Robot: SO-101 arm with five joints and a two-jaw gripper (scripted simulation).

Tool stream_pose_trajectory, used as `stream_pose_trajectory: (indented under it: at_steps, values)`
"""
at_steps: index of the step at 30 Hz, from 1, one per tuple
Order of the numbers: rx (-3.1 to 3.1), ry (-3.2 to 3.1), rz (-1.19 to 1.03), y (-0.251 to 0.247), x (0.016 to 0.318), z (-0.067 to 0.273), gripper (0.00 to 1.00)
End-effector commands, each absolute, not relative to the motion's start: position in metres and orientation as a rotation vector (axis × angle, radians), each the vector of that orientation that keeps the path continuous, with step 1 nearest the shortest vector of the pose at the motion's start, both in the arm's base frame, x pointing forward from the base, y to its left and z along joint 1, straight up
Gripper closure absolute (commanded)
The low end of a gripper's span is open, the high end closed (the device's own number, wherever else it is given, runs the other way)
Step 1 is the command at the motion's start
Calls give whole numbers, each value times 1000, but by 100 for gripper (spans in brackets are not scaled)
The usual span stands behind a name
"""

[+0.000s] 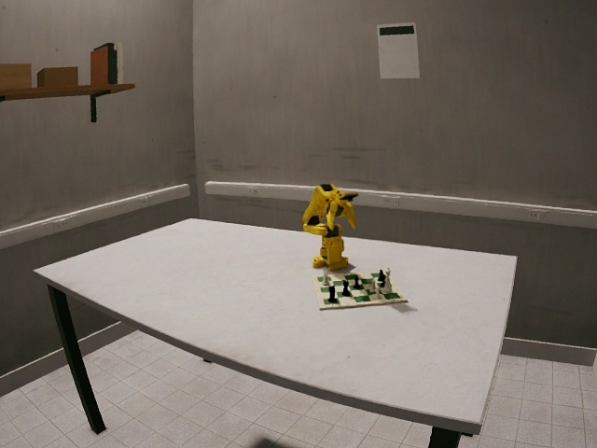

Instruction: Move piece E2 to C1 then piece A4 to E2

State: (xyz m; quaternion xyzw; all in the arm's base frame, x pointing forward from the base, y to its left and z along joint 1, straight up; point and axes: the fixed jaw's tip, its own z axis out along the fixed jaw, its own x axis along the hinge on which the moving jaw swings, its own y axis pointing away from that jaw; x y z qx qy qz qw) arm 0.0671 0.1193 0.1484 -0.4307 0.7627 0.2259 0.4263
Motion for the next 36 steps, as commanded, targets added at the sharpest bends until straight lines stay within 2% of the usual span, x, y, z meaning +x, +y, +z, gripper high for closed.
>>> stream_pose_trajectory:
  at_steps: [1, 10, 23, 30, 36]
  values:
    - [-1105, 1917, 554, 119, 66, 144, 60]
    - [-1110, 1955, 532, 119, 68, 149, 62]
    - [-1123, 2136, 427, 132, 88, 168, 72]
    - [-1125, 2302, 333, 153, 117, 170, 81]
    - [-1120, 2441, 257, 172, 147, 156, 89]
